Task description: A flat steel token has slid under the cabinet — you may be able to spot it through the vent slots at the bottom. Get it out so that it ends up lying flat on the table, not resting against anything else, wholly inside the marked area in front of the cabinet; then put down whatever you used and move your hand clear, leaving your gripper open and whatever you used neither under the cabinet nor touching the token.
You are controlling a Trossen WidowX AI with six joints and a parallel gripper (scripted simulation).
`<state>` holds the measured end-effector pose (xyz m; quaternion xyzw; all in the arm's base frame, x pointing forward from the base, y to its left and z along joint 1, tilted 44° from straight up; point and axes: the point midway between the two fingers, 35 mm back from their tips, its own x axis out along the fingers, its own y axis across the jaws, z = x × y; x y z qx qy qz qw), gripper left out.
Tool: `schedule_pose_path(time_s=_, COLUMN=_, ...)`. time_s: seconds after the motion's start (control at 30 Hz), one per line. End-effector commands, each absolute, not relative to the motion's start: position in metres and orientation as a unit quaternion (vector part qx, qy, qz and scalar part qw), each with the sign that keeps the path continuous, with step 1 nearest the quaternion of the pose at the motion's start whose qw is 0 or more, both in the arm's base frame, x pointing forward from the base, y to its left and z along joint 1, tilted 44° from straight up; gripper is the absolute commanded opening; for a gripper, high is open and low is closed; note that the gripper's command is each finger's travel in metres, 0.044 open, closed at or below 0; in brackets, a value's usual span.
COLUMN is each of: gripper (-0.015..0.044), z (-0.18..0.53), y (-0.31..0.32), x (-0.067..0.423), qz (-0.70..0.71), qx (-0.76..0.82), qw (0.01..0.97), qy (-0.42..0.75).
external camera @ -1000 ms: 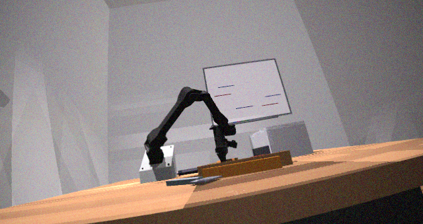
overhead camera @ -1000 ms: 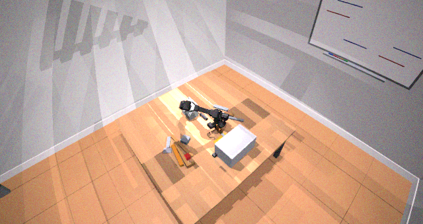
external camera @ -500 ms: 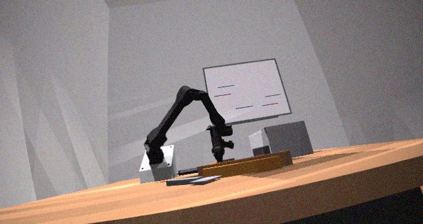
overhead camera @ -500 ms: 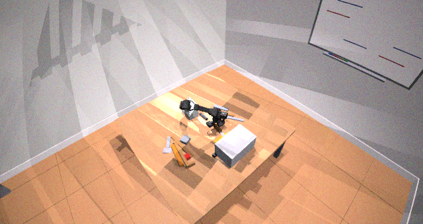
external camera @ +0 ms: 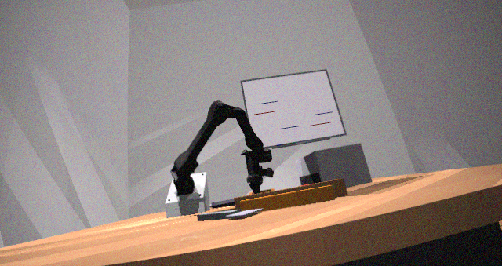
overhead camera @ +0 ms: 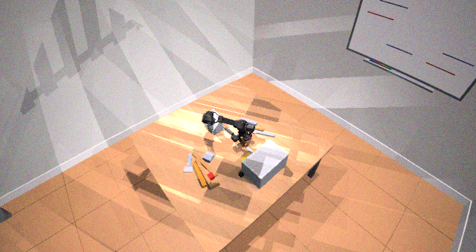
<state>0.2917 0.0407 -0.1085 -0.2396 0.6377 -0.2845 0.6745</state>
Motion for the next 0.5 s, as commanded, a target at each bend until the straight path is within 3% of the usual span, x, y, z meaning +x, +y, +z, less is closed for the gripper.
schedule_pose_path(time_s=0.0, gripper=0.0, z=-0.109, y=0.04, x=0.284, qz=-0.285, qx=-0.24, qw=0.672, qy=0.64)
schedule_pose_path(time_s=0.47, gripper=0.0, z=-0.112, y=0.042, x=0.264, qz=-0.285, qx=-0.24, qw=0.672, qy=0.64)
